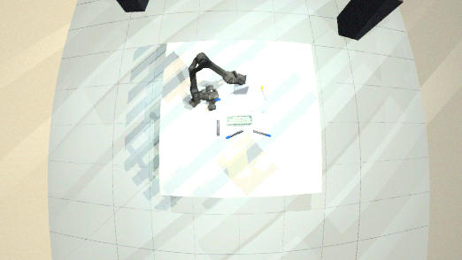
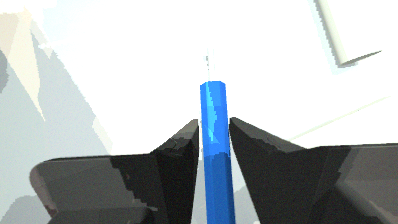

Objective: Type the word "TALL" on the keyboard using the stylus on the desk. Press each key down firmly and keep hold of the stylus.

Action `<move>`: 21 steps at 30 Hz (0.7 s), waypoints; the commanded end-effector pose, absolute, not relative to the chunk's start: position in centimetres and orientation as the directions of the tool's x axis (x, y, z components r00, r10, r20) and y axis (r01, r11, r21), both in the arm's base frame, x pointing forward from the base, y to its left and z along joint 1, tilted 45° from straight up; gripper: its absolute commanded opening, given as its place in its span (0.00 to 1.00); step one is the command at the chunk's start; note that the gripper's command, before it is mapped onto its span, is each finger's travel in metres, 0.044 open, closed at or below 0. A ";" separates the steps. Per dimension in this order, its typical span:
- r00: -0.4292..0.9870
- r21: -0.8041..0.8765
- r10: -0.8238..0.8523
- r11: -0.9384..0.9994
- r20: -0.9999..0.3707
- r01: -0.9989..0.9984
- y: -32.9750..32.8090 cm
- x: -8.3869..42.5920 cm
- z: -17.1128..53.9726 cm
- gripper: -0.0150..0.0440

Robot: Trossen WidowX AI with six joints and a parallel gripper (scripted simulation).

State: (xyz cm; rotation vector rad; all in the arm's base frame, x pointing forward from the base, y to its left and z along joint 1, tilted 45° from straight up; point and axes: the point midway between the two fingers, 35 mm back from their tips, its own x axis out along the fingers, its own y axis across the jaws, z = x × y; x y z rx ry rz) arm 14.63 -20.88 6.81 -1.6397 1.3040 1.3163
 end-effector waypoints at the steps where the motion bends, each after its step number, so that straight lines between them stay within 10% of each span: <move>1: -0.001 0.090 -0.295 -0.289 -0.955 -0.953 -20.9 14.6 6.8 0.29; 21: 0.001 0.088 -0.293 -0.290 -0.956 -0.953 -17.9 14.1 9.8 0.25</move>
